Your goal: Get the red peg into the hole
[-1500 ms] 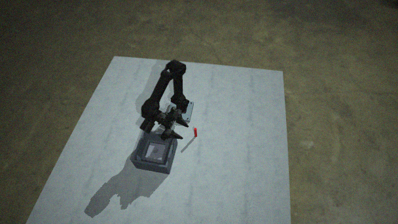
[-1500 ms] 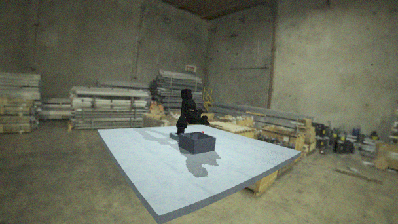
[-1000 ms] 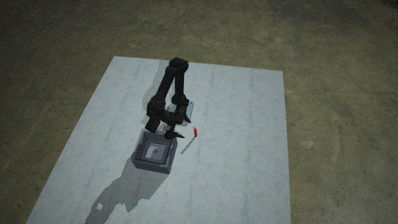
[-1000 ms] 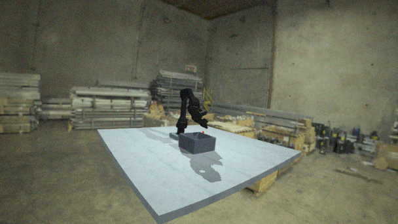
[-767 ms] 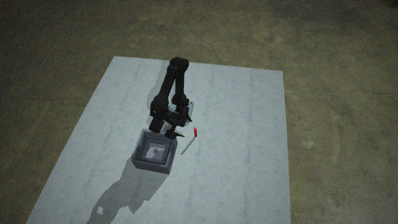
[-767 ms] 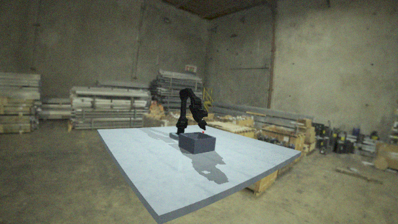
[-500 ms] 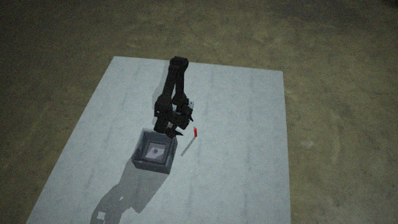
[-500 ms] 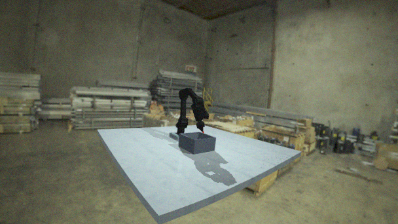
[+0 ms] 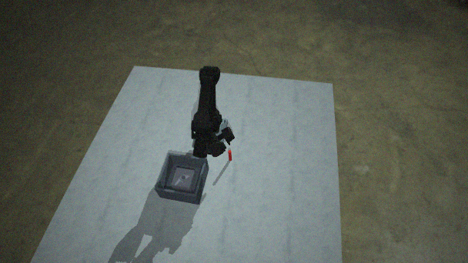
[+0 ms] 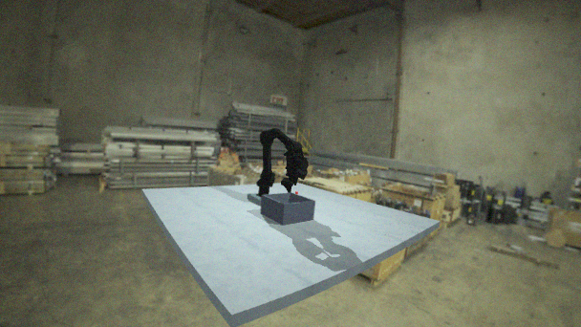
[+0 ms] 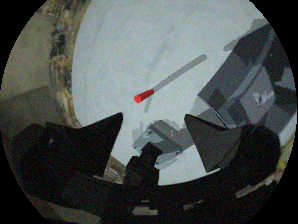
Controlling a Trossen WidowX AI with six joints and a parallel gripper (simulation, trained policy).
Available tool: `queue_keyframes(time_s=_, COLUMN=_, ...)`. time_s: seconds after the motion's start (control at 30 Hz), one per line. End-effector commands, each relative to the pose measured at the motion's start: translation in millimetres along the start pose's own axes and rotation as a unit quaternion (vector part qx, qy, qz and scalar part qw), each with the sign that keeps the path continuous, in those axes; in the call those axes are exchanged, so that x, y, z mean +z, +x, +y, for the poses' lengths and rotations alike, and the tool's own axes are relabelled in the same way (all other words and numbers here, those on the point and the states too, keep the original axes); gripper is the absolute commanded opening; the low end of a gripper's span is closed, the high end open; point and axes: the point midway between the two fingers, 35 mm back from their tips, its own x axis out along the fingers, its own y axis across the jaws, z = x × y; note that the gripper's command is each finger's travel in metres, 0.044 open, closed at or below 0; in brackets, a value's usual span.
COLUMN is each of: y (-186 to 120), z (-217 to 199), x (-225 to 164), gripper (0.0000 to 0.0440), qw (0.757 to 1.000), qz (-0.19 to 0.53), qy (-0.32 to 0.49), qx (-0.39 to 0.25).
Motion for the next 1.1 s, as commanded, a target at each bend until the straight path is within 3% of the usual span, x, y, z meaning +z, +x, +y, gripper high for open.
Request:
queue_keyframes(time_s=0.0, y=2.3, z=0.9, x=-0.1, gripper=0.044, qw=0.999, qz=0.011, qy=0.044, qx=-0.016)
queue_keyframes(time_s=0.23, y=9.2, z=4.7, x=-0.1, gripper=0.044, qw=0.986, qz=0.028, qy=0.157, qx=-0.054)
queue_keyframes(time_s=0.5, y=19.1, z=9.8, x=1.9, gripper=0.044, qw=0.953, qz=0.029, qy=0.285, qx=-0.097)
queue_keyframes(time_s=1.07, y=60.5, z=22.1, x=11.4, gripper=0.044, qw=0.836, qz=-0.034, qy=0.52, qx=-0.172)
